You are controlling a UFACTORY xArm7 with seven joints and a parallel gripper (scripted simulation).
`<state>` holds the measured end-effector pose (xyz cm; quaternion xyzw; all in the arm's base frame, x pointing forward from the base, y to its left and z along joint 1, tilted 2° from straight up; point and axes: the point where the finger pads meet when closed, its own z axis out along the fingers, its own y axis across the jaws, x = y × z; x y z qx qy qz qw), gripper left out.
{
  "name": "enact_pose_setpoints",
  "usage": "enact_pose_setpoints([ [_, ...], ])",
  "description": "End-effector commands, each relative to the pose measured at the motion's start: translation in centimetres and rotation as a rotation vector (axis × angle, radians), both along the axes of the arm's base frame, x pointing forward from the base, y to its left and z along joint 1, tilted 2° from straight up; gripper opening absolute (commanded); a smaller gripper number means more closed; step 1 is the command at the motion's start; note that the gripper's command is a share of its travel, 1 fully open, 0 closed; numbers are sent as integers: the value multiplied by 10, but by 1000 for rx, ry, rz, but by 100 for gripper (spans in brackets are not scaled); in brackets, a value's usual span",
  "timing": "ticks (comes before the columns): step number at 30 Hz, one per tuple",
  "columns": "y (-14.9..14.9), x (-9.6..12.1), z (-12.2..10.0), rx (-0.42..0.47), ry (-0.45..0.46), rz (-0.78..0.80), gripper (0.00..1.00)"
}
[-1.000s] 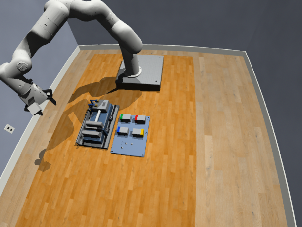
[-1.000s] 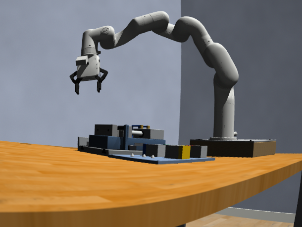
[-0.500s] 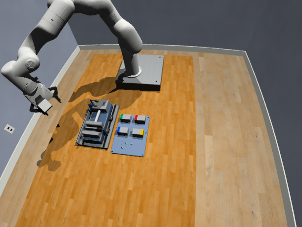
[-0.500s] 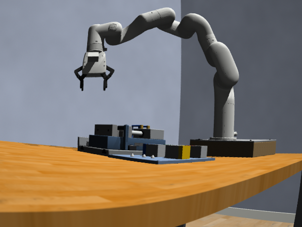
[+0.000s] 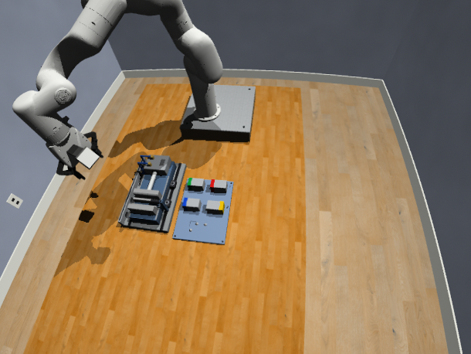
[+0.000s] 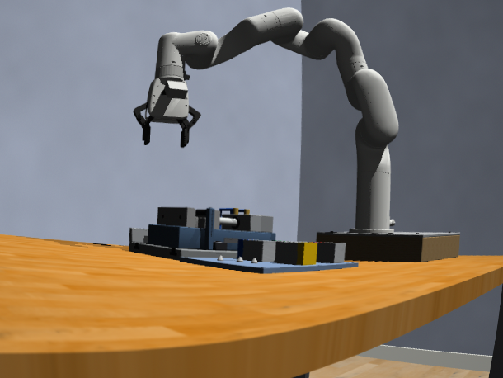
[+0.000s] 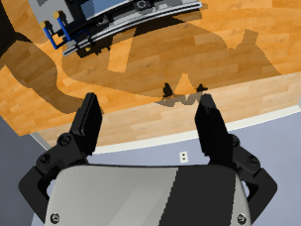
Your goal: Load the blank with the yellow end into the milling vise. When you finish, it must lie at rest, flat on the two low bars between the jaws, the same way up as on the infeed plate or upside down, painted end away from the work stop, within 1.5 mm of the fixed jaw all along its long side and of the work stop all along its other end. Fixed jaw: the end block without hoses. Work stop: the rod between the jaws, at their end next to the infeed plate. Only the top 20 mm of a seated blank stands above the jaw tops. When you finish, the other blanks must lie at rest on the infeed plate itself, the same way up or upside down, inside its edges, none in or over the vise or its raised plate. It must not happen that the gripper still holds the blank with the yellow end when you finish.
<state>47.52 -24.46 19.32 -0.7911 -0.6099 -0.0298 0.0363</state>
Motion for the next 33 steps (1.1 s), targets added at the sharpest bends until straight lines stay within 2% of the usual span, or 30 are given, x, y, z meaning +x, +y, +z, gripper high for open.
enact_pose_setpoints([
  [1, -1, 0, 2, -4, -7, 2, 100],
  [12, 34, -7, 9, -57, -32, 224, 100],
  [19, 34, -7, 9, -57, -32, 224, 100],
  [29, 80, -17, 19, -84, -46, 340, 100],
  [33, 80, -17, 19, -84, -46, 340, 100],
])
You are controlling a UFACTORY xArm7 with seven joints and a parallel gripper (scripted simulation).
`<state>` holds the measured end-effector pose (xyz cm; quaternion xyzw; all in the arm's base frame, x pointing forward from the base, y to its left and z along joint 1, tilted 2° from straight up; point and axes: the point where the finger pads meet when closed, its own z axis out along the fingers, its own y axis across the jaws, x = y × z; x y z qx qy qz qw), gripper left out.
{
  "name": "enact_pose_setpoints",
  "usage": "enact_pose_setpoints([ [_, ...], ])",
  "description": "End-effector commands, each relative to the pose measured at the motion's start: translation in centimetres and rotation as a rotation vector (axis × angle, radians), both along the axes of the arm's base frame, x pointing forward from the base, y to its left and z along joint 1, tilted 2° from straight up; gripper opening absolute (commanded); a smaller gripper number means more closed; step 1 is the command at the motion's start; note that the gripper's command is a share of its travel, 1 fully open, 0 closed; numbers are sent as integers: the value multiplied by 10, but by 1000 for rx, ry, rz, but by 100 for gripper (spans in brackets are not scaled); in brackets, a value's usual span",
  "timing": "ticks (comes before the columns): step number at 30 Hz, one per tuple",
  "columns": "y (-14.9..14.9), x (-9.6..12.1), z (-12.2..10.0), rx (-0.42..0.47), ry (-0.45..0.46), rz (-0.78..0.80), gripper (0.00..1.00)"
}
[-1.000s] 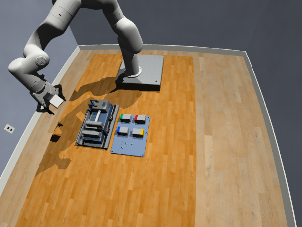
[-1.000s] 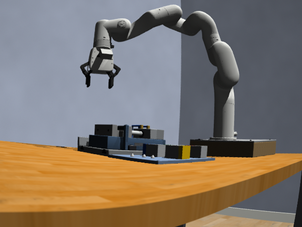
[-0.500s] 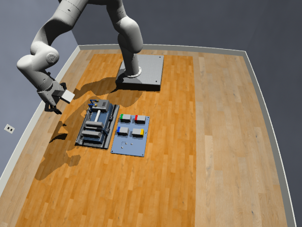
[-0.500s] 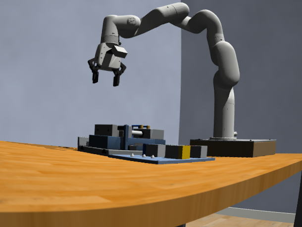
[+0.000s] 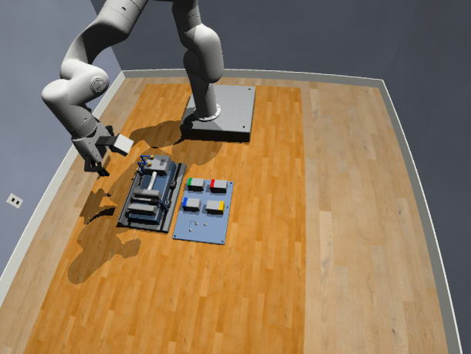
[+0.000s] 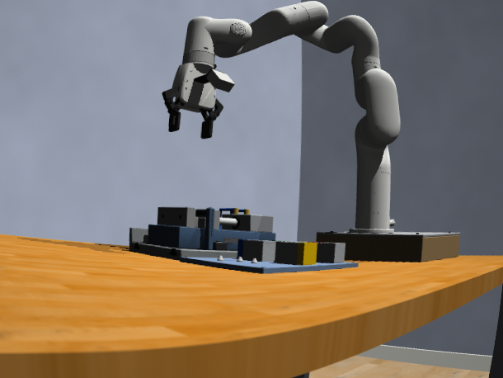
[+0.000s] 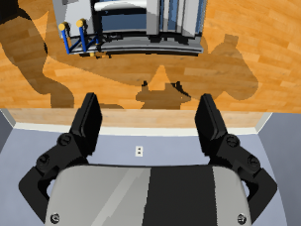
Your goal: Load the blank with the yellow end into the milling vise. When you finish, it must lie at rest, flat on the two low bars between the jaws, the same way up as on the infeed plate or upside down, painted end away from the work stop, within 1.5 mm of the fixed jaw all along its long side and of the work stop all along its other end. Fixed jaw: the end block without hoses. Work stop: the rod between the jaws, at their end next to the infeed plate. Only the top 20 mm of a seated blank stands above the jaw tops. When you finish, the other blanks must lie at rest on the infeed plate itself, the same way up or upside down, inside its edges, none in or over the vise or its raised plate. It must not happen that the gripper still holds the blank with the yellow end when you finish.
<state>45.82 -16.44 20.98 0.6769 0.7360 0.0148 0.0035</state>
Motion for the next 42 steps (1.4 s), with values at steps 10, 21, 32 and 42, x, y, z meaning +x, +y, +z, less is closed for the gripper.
enact_pose_setpoints([
  [10, 33, -7, 9, -2, -5, 1, 100],
  [21, 53, -11, 13, -2, -5, 2, 100],
  [32, 96, -21, 22, -2, -5, 1, 100],
  [42, 119, -26, 27, -2, -5, 2, 100],
])
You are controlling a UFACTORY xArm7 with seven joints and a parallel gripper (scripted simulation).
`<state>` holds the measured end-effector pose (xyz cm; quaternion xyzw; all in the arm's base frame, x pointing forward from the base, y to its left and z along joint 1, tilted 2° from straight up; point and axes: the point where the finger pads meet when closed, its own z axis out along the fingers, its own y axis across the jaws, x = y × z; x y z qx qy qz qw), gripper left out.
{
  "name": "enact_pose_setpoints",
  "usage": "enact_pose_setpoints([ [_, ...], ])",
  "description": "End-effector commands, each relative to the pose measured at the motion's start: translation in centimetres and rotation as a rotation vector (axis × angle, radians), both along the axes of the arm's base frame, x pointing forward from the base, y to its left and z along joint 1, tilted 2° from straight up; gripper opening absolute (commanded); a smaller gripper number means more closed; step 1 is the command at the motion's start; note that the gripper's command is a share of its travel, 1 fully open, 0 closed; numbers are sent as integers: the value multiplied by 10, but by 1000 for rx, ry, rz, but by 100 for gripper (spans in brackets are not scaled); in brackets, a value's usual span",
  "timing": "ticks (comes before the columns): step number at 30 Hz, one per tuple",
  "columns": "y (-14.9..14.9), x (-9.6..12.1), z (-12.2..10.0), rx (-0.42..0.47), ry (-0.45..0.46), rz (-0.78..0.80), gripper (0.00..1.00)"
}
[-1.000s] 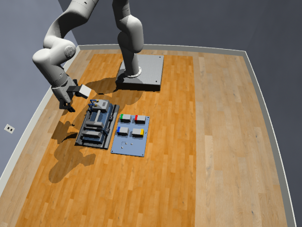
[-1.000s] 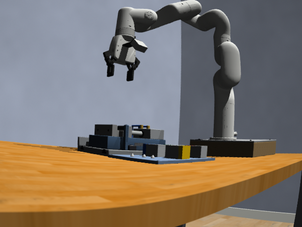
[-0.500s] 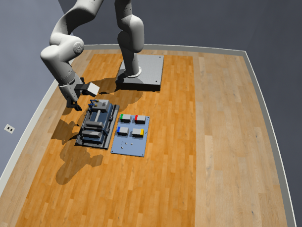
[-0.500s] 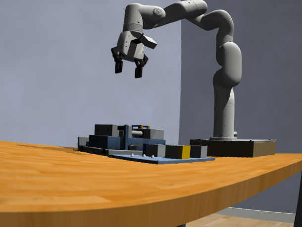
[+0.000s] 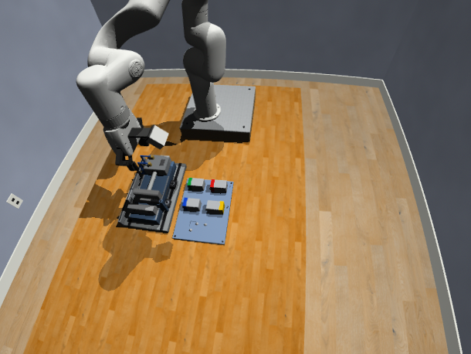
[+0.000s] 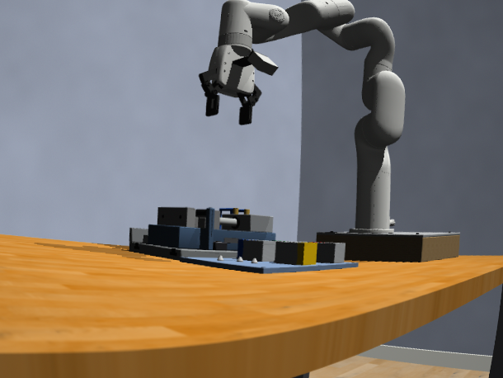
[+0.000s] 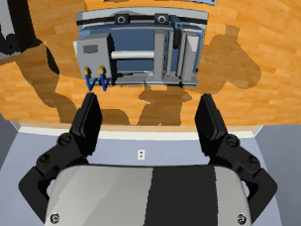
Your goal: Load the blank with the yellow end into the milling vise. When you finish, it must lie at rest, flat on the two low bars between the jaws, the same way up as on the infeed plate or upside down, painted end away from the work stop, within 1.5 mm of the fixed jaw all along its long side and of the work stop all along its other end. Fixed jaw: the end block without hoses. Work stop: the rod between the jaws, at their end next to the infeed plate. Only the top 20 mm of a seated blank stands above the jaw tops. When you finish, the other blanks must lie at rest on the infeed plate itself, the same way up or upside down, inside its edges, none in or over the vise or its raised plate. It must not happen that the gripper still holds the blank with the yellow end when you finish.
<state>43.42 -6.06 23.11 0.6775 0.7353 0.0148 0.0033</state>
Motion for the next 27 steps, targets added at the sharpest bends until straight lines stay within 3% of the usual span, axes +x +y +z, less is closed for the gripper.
enact_pose_setpoints([
  [1, 20, -3, 6, -2, -6, 3, 100],
  [5, 39, -7, 10, -2, -5, 3, 100],
  [12, 39, -7, 10, -2, -5, 3, 100],
  [22, 87, -17, 20, -1, -5, 3, 100],
  [27, 87, -17, 20, -1, -5, 3, 100],
])
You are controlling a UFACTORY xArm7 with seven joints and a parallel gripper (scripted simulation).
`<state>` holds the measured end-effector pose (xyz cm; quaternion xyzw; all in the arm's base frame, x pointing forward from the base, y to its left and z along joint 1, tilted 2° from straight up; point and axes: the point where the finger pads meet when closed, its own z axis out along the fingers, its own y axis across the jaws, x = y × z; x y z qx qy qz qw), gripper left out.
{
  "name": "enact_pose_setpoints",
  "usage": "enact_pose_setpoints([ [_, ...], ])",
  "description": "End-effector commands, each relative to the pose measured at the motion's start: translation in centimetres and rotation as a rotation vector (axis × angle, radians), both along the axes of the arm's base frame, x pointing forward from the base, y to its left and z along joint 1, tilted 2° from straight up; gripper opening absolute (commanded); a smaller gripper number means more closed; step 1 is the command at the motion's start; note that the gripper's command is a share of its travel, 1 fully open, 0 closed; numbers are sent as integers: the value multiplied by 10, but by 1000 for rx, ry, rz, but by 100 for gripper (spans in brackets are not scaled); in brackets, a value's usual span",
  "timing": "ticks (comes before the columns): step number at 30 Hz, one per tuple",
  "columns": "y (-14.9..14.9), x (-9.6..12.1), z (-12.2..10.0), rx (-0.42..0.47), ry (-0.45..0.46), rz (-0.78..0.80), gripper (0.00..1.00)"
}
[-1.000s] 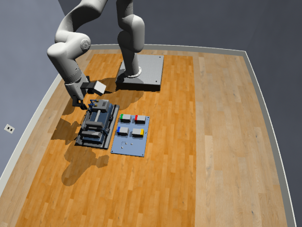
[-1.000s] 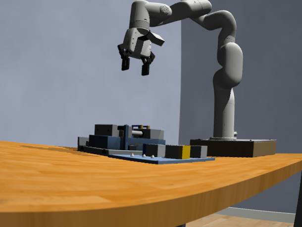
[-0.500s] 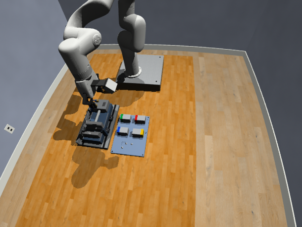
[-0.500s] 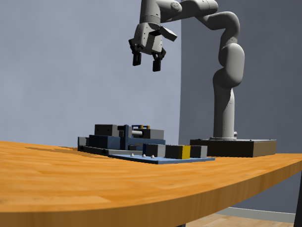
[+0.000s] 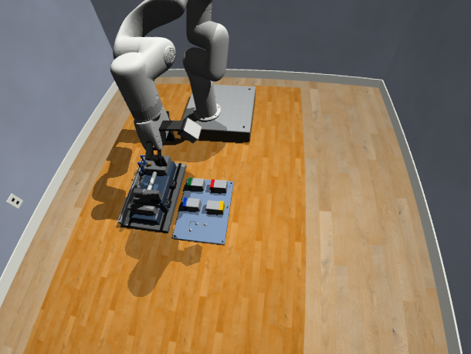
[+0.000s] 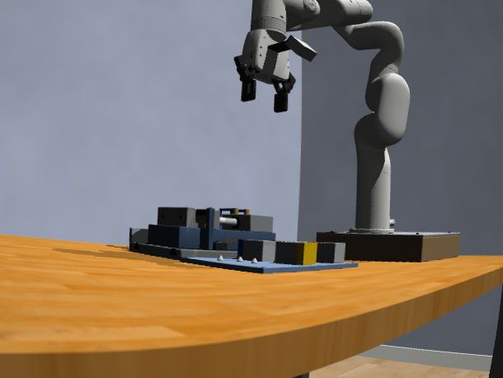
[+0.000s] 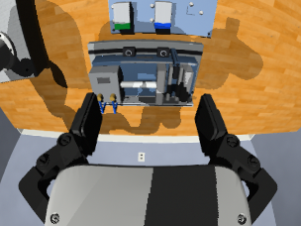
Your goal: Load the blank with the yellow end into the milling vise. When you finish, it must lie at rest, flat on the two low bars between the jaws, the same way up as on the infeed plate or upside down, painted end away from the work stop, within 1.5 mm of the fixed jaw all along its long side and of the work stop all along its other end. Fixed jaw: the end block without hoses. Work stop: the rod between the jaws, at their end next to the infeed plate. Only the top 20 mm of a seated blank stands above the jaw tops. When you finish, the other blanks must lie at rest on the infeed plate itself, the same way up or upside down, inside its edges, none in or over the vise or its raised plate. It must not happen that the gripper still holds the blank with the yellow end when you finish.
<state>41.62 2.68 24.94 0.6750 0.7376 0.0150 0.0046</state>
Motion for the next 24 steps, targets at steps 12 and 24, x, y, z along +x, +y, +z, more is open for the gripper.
enact_pose_setpoints([
  [12, 57, -12, 13, 1, -3, -4, 100],
  [24, 73, -15, 17, 1, -3, -3, 100],
])
